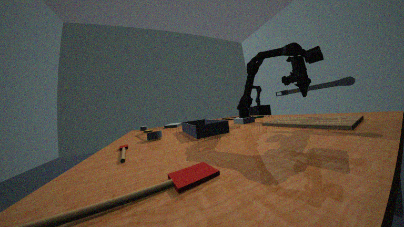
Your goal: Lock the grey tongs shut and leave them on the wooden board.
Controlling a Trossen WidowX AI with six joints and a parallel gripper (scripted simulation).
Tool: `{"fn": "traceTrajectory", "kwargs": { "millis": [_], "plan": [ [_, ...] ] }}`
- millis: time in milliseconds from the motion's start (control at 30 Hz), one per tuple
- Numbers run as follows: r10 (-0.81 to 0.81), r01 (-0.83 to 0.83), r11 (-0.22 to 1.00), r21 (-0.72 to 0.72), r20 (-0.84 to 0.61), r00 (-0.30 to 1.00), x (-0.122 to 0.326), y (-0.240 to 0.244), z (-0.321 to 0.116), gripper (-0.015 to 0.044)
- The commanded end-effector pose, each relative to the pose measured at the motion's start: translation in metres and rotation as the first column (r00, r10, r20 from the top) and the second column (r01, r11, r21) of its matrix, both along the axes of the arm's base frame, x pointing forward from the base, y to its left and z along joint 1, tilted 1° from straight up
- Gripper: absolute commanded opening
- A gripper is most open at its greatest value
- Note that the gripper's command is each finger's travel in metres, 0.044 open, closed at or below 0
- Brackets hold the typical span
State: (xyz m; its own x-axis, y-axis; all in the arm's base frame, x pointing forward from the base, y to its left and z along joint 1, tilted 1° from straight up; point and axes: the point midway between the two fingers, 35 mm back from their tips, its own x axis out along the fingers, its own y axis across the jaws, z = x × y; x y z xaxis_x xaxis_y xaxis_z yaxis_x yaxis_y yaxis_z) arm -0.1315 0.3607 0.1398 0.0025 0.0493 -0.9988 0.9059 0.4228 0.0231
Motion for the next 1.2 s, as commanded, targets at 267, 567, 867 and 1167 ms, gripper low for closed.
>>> {"fn": "traceTrajectory", "kwargs": {
  "millis": [267,567,867,1167],
  "plan": [
    [0.003,-0.003,1.0,-0.001,0.004,1.0,0.001,0.002,-0.02,-0.015],
    [0.003,-0.003,1.0,-0.001,0.004,1.0,0.001,0.002,-0.035,-0.015],
    [0.003,-0.003,1.0,-0.001,0.004,1.0,0.001,0.003,-0.05,-0.015],
    [0.003,-0.003,1.0,-0.001,0.004,1.0,0.002,0.002,-0.064,-0.015]
  ]
}}
